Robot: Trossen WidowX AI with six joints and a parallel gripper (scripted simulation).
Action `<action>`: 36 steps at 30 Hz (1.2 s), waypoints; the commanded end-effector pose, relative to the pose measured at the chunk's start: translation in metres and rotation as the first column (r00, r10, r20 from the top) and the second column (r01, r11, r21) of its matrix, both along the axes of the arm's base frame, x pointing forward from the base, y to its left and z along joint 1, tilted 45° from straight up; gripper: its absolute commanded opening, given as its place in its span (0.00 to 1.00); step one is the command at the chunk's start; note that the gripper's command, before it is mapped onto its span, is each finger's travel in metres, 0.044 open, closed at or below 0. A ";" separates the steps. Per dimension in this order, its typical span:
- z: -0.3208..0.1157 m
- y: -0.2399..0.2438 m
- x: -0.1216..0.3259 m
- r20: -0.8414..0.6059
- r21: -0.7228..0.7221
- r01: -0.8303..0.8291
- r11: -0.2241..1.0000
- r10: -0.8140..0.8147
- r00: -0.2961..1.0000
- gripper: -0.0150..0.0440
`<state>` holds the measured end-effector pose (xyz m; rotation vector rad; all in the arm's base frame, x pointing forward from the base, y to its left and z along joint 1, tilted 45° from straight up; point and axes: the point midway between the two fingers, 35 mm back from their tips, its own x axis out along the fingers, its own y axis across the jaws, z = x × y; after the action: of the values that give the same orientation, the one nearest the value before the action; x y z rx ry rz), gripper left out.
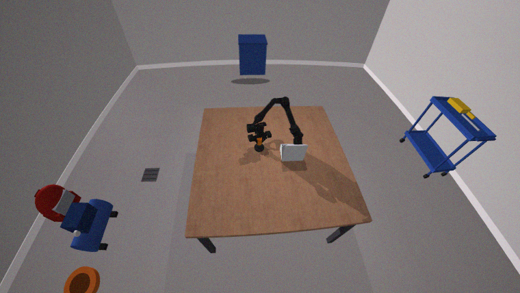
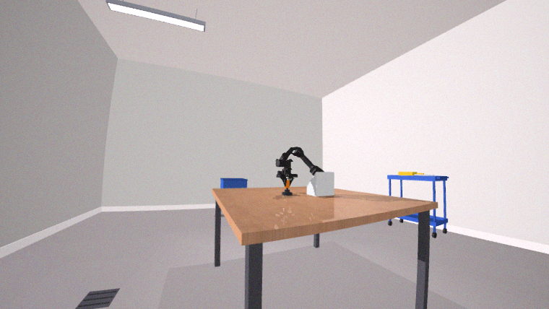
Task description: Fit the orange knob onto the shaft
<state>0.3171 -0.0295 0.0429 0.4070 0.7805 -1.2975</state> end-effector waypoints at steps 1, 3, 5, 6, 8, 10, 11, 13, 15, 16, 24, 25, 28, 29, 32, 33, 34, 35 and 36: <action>0.000 0.000 0.000 -0.010 0.000 -0.011 1.000 0.011 1.000 0.25; -0.001 0.000 0.000 -0.012 0.000 -0.013 1.000 0.013 1.000 0.25; -0.001 0.000 0.000 -0.012 0.000 -0.013 1.000 0.013 1.000 0.25; -0.001 0.000 0.000 -0.018 -0.001 -0.019 1.000 0.019 1.000 0.25; -0.001 -0.001 0.000 -0.015 0.000 -0.016 1.000 0.016 1.000 0.25; -0.001 -0.001 0.000 -0.012 0.000 -0.013 1.000 0.013 1.000 0.25; -0.001 -0.001 0.000 -0.012 0.000 -0.013 1.000 0.013 1.000 0.25; -0.001 -0.001 0.000 0.006 0.002 0.004 1.000 -0.004 1.000 0.25; -0.001 -0.001 0.000 0.008 0.002 0.007 1.000 -0.007 1.000 0.25; -0.001 -0.001 0.000 0.003 0.001 0.002 1.000 -0.002 1.000 0.25; -0.004 -0.004 0.000 -0.007 0.000 -0.008 1.000 0.008 1.000 0.25; -0.004 -0.005 0.000 -0.007 0.000 -0.008 1.000 0.008 1.000 0.25; -0.006 -0.006 0.000 -0.007 0.000 -0.008 1.000 0.008 1.000 0.25; -0.007 -0.007 0.000 -0.007 0.000 -0.008 1.000 0.008 1.000 0.25; -0.009 -0.008 0.000 -0.007 0.000 -0.008 1.000 0.008 1.000 0.25; -0.009 -0.009 0.000 -0.007 0.000 -0.008 1.000 0.008 1.000 0.25; -0.010 -0.009 0.000 -0.007 0.000 -0.008 1.000 0.008 1.000 0.25; -0.010 -0.010 0.000 -0.007 0.000 -0.008 1.000 0.008 1.000 0.25; -0.011 -0.010 0.000 -0.007 0.000 -0.008 1.000 0.008 1.000 0.25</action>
<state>0.3176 -0.0383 0.0345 0.4060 0.7847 -1.2950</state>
